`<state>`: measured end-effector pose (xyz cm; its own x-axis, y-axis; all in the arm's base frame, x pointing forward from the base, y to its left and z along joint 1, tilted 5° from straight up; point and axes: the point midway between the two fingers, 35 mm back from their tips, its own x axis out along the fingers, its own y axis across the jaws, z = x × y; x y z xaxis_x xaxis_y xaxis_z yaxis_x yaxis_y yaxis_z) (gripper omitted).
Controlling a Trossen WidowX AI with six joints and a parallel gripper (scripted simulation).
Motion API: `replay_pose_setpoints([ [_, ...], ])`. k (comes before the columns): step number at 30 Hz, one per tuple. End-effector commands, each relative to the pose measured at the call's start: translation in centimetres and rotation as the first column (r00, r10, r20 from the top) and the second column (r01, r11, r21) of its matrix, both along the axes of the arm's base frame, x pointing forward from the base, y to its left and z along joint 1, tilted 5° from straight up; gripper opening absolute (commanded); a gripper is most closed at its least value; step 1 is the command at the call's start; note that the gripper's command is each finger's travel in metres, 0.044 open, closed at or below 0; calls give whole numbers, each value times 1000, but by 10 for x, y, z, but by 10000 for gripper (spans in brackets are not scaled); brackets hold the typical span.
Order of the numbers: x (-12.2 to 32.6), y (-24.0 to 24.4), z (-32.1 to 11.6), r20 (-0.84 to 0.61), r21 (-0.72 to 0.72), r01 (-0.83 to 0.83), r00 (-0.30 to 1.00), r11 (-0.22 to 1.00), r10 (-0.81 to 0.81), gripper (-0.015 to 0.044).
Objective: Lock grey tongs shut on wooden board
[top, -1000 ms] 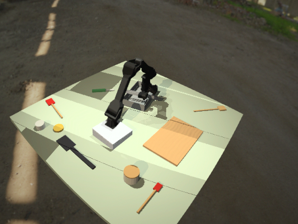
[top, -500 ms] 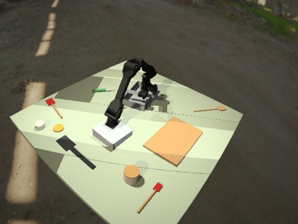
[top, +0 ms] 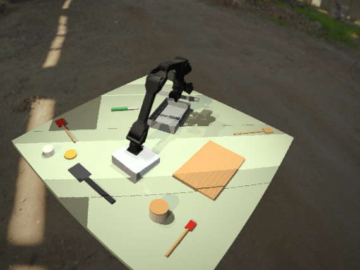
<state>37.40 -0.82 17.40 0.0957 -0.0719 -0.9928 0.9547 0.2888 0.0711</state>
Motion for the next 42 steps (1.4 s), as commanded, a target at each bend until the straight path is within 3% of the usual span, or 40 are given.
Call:
replay_pose_setpoints([
  [1, 0, 0, -3, -13, 1, 5, 1000, 1000, -5, -150],
  [7, -1, -10, -2, -6, 3, 39, 999, 999, -39, -150],
  [20, -12, -88, 2, 11, 29, 344, 939, 939, -344, -150],
  [42, -67, -205, 9, 23, 74, 763, 643, 643, -766, -150],
])
